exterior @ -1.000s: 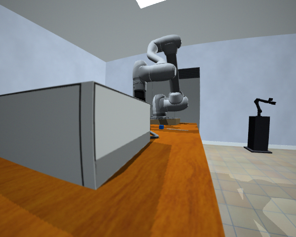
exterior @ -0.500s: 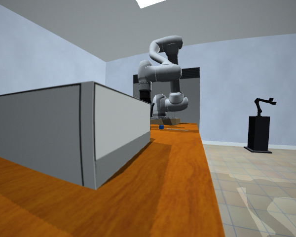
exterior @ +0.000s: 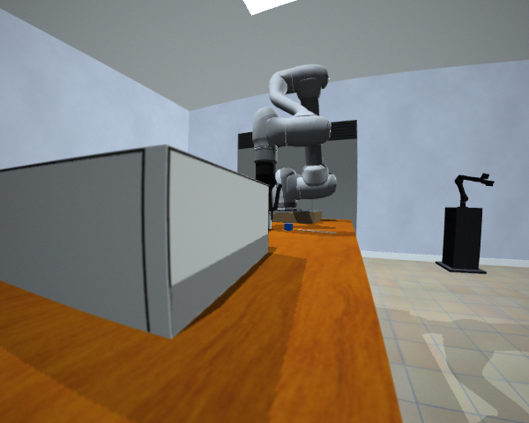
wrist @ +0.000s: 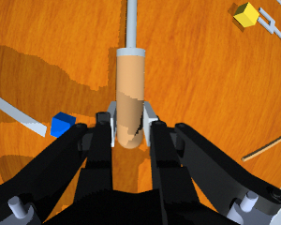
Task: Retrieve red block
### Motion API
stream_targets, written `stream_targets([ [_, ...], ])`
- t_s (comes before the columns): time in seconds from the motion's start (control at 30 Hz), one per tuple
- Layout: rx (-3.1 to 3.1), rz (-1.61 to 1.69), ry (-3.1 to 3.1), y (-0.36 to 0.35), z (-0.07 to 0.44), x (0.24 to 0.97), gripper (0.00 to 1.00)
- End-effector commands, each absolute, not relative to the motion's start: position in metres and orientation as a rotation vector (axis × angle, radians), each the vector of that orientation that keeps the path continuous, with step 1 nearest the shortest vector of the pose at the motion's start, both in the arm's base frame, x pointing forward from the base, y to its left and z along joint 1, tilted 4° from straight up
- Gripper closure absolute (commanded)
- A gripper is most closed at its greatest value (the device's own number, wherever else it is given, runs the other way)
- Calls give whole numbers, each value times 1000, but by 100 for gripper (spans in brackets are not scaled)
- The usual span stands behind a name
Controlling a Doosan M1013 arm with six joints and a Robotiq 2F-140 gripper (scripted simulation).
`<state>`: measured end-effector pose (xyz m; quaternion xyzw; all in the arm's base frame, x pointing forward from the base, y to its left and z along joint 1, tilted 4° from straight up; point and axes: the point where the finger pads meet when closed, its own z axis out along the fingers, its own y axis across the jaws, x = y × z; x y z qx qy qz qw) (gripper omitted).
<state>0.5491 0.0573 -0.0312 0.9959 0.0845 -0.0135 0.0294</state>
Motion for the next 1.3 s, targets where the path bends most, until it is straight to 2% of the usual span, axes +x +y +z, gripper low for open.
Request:
stream_targets([
  [0.0, 3074, -40, 221, 60, -31, 548, 100],
  [1.27, 3078, -38, 144, 66, -32, 546, 100],
])
